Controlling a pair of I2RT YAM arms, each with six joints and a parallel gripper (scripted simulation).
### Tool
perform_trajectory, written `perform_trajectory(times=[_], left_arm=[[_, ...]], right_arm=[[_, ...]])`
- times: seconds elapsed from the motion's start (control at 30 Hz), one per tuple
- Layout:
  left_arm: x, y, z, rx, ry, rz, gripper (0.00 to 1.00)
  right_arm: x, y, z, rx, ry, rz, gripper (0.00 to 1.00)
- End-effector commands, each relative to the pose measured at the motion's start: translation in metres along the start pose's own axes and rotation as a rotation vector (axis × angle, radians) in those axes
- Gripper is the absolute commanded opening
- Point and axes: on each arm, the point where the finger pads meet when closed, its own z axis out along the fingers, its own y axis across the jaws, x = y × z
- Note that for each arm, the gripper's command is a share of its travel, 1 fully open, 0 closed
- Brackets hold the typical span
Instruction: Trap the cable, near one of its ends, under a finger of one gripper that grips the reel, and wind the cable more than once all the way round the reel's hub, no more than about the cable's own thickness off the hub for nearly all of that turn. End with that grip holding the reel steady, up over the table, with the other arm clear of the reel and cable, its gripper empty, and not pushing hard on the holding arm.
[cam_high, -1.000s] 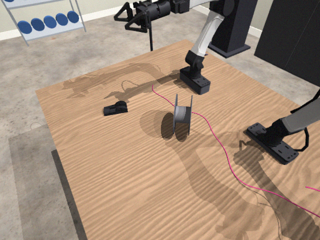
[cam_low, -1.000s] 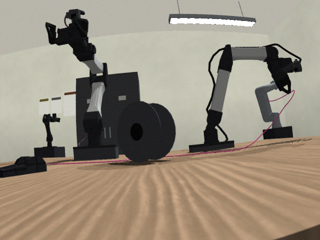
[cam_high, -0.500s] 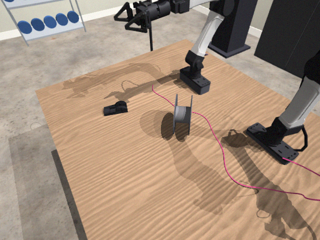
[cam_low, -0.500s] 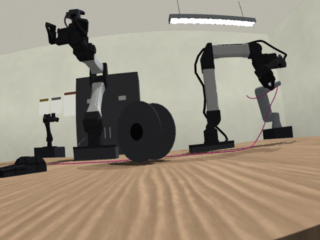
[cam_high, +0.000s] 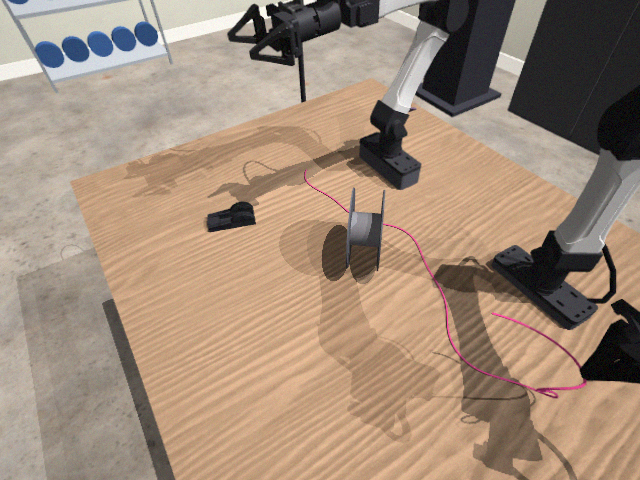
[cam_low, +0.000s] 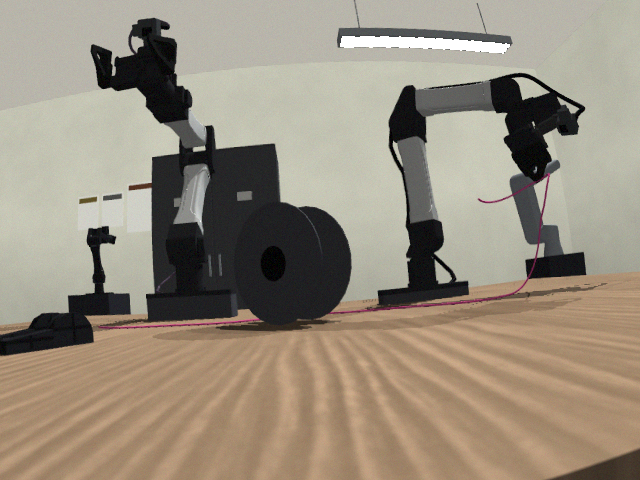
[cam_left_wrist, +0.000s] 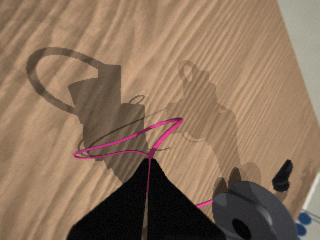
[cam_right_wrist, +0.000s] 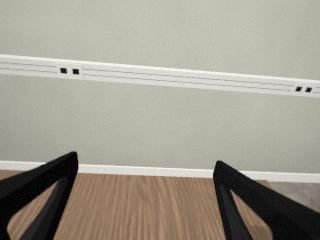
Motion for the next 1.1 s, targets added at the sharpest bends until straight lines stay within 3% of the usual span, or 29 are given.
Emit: perform_trajectory(times=[0.0,0.1,0.2,0.37,0.43,0.67,1.07], left_arm=[[-0.005,-0.034,0.015,-0.025,-0.053,-0.069,0.00],[-0.001,-0.070,0.038,-0.007,-0.032,-0.089,0.00],[0.000,-0.079,0.044,0.000,-0.024,-0.096,0.00],[0.010,-0.134,0.095,0.015,0.048,-0.149,0.00],[0.002,-0.171,0.100,0.049,0.023,-0.141,0.00],[0.014,-0.243,0.141,0.084,0.077,-0.186,0.00],[0.027,-0.299,0.173,0.113,0.120,-0.223,0.00]], right_arm=[[-0.011,0.002,0.001,0.001,-0.052,-0.013,1.00],[-0.011,0.002,0.001,0.001,-0.052,-0.013,1.00],[-0.011,0.002,0.001,0.001,-0.052,-0.013,1.00],[-0.011,0.002,0.001,0.001,-0.052,-0.013,1.00],[-0.011,0.002,0.001,0.001,-0.052,-0.013,1.00],[-0.011,0.002,0.001,0.001,-0.052,-0.013,1.00],[-0.011,0.002,0.001,0.001,-0.052,-0.013,1.00]])
